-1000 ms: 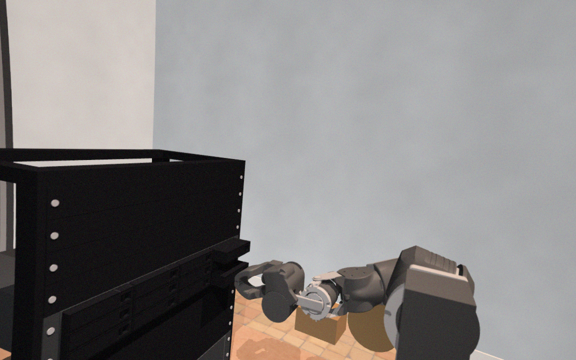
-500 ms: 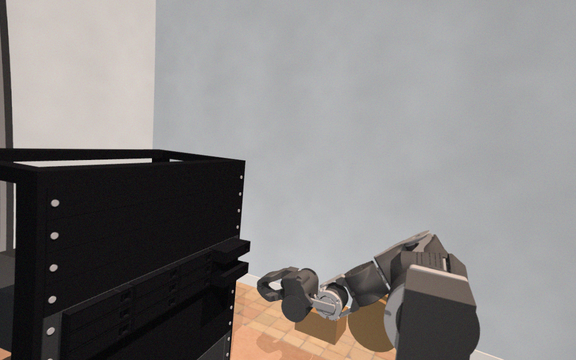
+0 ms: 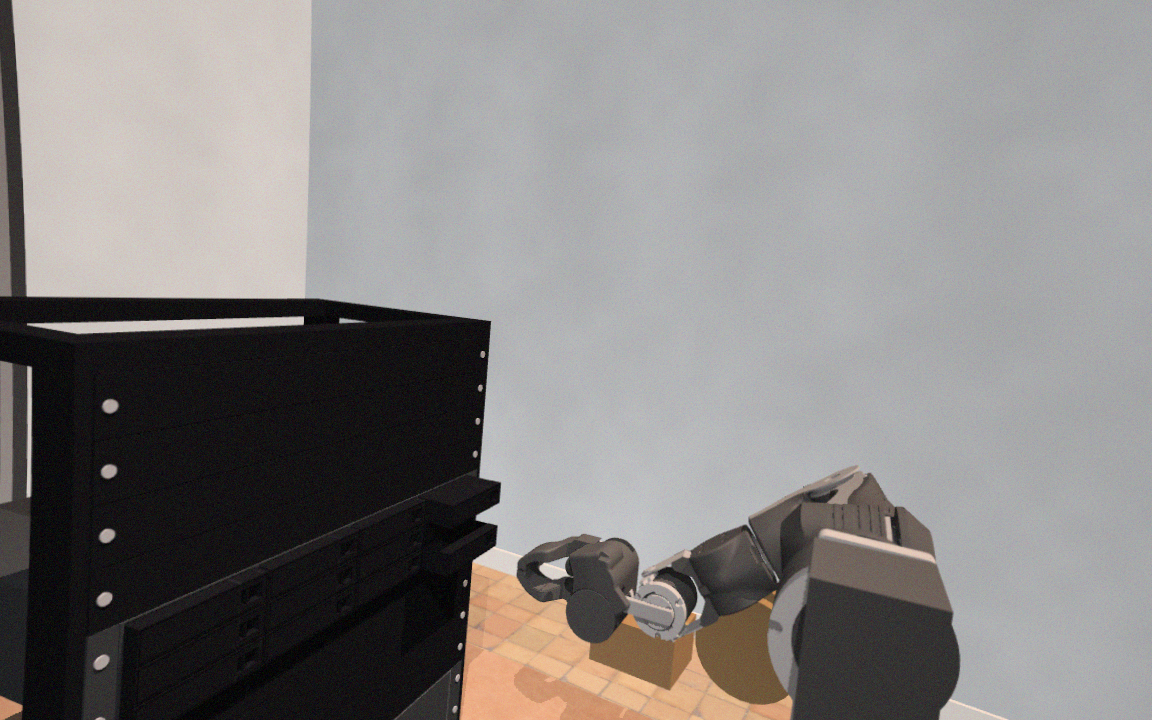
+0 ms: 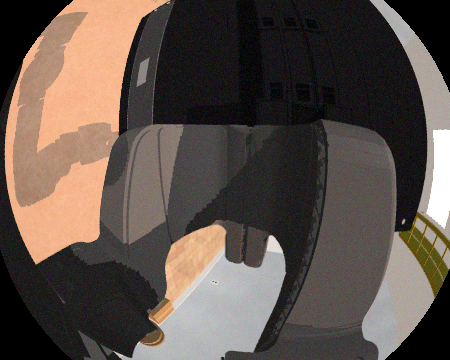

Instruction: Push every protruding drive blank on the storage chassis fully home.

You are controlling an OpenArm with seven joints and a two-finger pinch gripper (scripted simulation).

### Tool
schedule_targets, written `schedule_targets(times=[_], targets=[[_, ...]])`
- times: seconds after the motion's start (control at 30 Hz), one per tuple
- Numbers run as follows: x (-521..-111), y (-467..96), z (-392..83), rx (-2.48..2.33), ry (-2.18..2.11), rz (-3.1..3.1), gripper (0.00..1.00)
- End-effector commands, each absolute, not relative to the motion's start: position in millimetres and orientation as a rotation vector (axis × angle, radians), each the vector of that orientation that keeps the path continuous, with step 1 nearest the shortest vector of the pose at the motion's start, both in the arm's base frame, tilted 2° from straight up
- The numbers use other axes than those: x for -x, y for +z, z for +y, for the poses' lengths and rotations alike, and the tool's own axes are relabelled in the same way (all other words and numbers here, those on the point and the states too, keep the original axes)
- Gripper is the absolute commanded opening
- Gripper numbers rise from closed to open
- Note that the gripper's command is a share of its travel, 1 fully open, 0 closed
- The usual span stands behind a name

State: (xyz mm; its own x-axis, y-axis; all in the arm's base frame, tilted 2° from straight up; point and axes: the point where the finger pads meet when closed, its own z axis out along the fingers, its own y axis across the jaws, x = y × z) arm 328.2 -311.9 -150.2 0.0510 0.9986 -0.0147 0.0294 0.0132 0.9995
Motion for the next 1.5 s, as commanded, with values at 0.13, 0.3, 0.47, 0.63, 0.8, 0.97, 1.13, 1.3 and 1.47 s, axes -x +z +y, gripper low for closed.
schedule_targets(times=[0.13, 0.3, 0.47, 0.63, 0.8, 0.97, 1.13, 1.3, 1.47], targets=[[-343.8, -151.1, -311.8, -1.244, 1.147, 1.209, 0.0], [-365.7, -151.8, -312.6, -1.245, 1.147, 1.209, 0.0], [-377.7, -152.3, -313.0, -1.245, 1.147, 1.209, 0.0], [-389.6, -152.7, -313.4, -1.245, 1.148, 1.21, 0.0], [-391.3, -152.0, -312.8, -1.242, 1.15, 1.21, 0.0], [-391.3, -152.0, -312.8, -1.242, 1.15, 1.21, 0.0], [-391.3, -152.0, -312.8, -1.242, 1.15, 1.21, 0.0], [-391.4, -152.4, -312.8, -1.243, 1.149, 1.21, 0.0], [-391.9, -155.0, -311.2, -1.243, 1.149, 1.21, 0.0]])
